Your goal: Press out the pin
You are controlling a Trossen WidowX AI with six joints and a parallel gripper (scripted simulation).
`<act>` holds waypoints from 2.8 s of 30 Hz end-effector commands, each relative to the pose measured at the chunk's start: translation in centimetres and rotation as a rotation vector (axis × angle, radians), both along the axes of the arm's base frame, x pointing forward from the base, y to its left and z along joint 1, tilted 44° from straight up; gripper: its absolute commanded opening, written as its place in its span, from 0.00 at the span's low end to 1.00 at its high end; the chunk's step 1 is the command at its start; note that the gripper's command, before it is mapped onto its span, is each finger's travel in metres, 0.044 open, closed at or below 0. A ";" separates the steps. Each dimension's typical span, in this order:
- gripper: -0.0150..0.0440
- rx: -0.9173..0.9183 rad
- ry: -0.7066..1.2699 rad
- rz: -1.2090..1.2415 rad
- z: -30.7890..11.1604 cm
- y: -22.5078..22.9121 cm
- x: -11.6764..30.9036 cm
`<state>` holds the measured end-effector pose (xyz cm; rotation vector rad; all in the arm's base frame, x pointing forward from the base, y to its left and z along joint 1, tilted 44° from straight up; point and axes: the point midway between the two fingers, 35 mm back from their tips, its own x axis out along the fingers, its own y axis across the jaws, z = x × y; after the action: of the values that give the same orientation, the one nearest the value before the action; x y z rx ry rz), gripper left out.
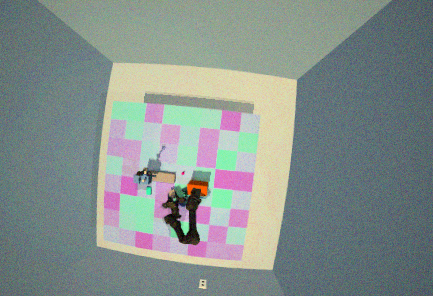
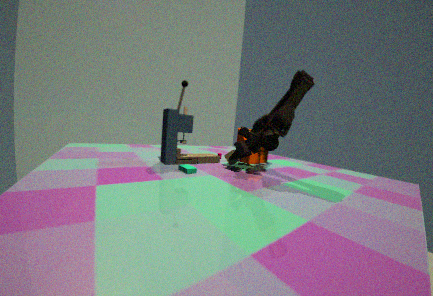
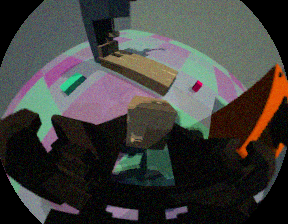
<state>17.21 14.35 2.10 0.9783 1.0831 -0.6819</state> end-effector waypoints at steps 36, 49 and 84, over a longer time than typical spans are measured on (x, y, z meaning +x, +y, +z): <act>0.25 -0.158 -0.079 -0.064 -0.5 0.3 0.0; 0.39 -0.158 -0.079 -0.064 -0.5 0.3 0.0; 1.00 -0.158 -0.079 -0.064 -0.5 0.3 0.0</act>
<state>17.23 14.73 1.56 0.8978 0.9230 -0.7584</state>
